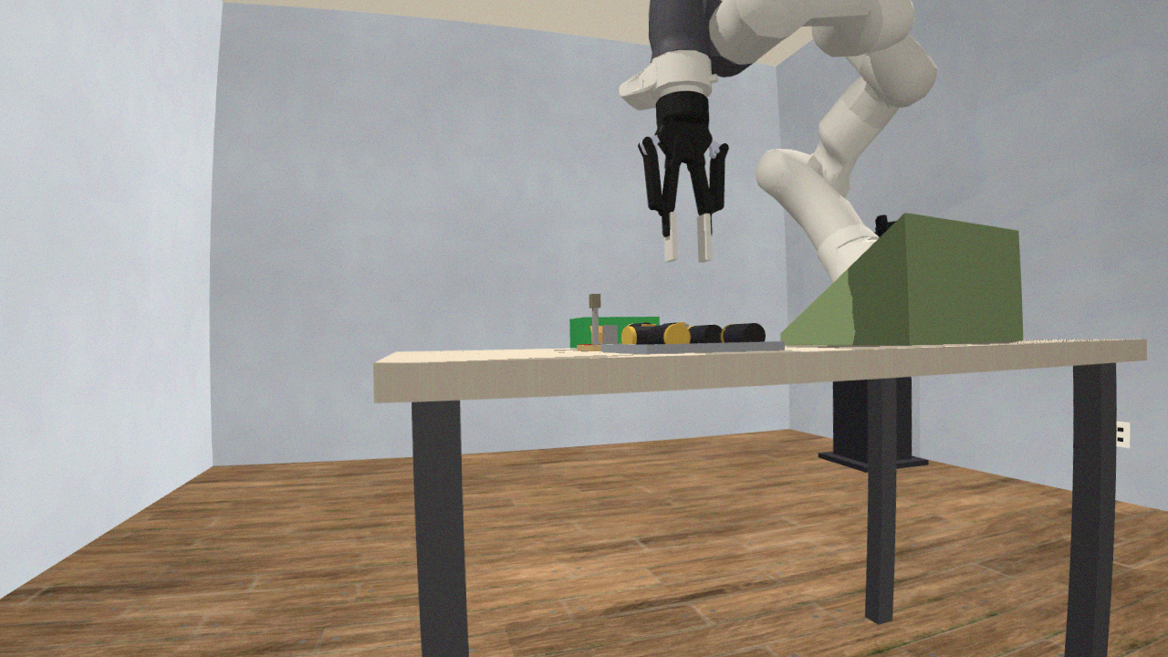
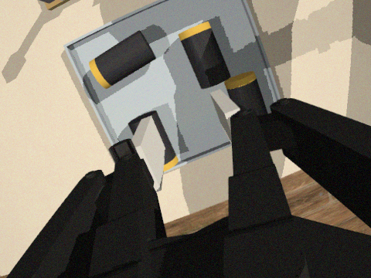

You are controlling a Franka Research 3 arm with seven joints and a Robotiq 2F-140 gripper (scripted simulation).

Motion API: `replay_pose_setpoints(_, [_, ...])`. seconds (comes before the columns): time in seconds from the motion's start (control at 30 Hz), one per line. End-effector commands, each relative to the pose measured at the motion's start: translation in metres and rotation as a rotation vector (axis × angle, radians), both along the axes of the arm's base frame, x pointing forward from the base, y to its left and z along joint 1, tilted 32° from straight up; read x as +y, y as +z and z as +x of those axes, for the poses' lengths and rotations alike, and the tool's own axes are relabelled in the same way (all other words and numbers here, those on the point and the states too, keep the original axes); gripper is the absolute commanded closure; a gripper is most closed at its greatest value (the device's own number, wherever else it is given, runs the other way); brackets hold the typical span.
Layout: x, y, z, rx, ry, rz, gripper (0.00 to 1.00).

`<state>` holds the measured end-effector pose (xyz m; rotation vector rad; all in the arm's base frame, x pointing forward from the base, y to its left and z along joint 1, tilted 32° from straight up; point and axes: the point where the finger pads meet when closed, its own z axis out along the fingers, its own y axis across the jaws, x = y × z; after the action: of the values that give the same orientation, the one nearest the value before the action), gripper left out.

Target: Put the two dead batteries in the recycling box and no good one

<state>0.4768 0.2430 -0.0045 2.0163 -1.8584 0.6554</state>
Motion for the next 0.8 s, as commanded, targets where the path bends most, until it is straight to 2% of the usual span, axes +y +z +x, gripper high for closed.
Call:
replay_pose_setpoints(0.0, [-0.011, 0.007, -0.011, 0.007, 0.029, 0.002, 0.71])
replay_pose_setpoints(0.2, [-0.03, 0.016, -0.035, 0.007, 0.029, 0.002, 0.71])
replay_pose_setpoints(0.77, [-0.032, 0.016, -0.036, 0.014, 0.041, 0.001, 0.71])
